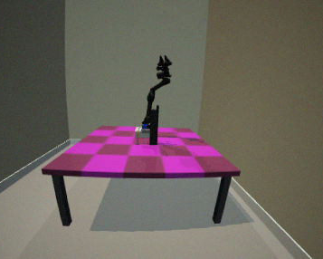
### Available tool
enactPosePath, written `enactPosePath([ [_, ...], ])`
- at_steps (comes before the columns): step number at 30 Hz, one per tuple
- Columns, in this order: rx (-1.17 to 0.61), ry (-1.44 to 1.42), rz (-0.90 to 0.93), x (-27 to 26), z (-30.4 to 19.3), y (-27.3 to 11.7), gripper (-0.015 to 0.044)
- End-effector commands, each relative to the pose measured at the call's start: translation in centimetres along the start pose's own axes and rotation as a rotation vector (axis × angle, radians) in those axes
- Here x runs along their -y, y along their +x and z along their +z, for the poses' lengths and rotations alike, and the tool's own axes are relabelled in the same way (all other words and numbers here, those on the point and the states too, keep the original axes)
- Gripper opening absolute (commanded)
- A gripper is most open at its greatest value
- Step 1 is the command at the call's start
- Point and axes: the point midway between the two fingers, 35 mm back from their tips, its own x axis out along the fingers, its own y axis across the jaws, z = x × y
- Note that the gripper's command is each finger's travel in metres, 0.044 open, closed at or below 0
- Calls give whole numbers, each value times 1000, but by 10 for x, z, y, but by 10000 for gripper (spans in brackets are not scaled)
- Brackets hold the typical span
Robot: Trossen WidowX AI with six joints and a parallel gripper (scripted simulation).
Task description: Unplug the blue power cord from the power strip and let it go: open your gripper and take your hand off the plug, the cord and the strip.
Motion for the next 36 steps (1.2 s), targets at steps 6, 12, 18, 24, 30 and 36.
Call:
enactPosePath([
  [6, -68, -101, -83, 37, -3, -3, 243],
  [12, -190, -302, -279, 116, 7, -15, 160],
  [18, -301, -493, -528, 196, 40, -42, 160],
  [24, -360, -660, -812, 263, 100, -81, 160],
  [30, -366, -785, -1129, 309, 178, -133, 160],
  [36, -311, -867, -1469, 325, 263, -195, 160],
])
